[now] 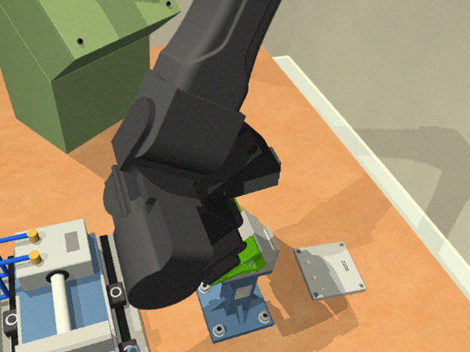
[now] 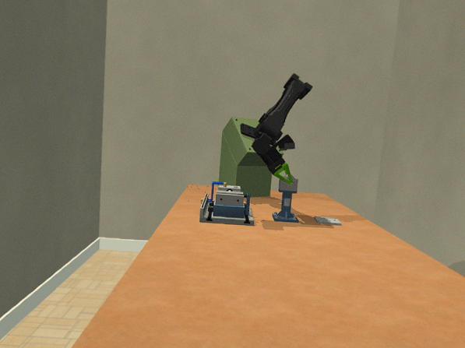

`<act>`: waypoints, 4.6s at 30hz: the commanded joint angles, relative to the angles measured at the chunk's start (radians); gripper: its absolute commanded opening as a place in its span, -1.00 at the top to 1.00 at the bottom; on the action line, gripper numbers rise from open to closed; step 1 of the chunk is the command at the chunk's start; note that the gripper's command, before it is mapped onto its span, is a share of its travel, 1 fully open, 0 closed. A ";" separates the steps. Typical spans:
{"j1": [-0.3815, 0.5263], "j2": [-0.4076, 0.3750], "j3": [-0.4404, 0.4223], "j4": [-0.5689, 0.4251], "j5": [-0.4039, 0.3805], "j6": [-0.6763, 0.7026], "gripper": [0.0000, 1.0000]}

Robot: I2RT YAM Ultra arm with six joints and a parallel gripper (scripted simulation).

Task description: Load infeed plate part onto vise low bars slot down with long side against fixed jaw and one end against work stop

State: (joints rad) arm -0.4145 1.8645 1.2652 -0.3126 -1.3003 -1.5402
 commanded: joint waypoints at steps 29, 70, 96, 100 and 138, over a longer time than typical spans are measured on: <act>-0.024 -0.011 0.016 -0.010 -0.030 -0.006 1.00; -0.048 -0.068 0.025 -0.121 -0.043 -0.076 1.00; -0.063 -0.081 0.040 -0.205 -0.051 -0.130 1.00; -0.064 -0.086 0.043 -0.218 -0.051 -0.139 1.00; -0.066 -0.085 0.050 -0.240 -0.053 -0.154 1.00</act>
State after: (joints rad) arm -0.4545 1.8133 1.2903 -0.5350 -1.3022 -1.6867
